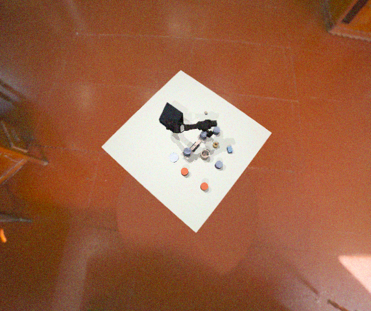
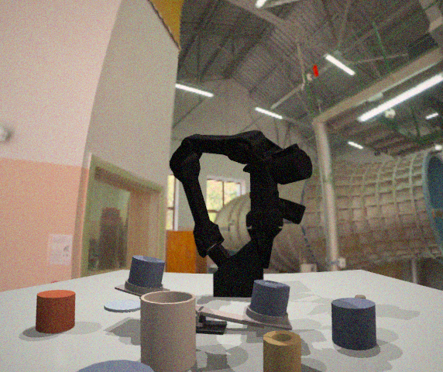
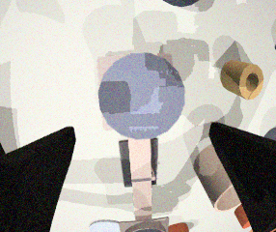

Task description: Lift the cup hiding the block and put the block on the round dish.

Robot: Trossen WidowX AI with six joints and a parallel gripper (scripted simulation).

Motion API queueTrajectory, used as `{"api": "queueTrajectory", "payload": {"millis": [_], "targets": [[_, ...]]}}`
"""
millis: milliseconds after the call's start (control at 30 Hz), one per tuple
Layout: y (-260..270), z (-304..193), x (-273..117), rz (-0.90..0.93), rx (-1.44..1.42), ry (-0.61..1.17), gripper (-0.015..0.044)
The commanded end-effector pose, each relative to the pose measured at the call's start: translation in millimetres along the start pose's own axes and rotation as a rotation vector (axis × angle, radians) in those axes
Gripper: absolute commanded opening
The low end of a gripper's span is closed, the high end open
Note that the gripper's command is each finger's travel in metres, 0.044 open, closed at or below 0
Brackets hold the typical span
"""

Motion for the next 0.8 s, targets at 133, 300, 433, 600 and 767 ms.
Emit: {"api": "queueTrajectory", "payload": {"millis": [133,300,433,600,767], "targets": [[-4.3,4.8,5.0,0.017,-0.045,-0.015,0.044],[-4.1,4.9,18.8,0.017,-0.045,-0.014,0.044],[-4.3,5.1,22.9,0.017,-0.045,-0.014,0.044],[-4.7,5.4,31.1,0.017,-0.045,-0.014,0.044],[-4.9,5.6,39.3,0.017,-0.045,-0.014,0.044]]}}
Point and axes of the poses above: the point midway between the two fingers, 35 mm back from their tips, its own x axis out along the fingers, its own y axis across the jaws, z = x × y, the point moved 3 cm from there along -x, back along the fingers, and after that the axes turned 6 degrees about -x, right-handed, at the moved point
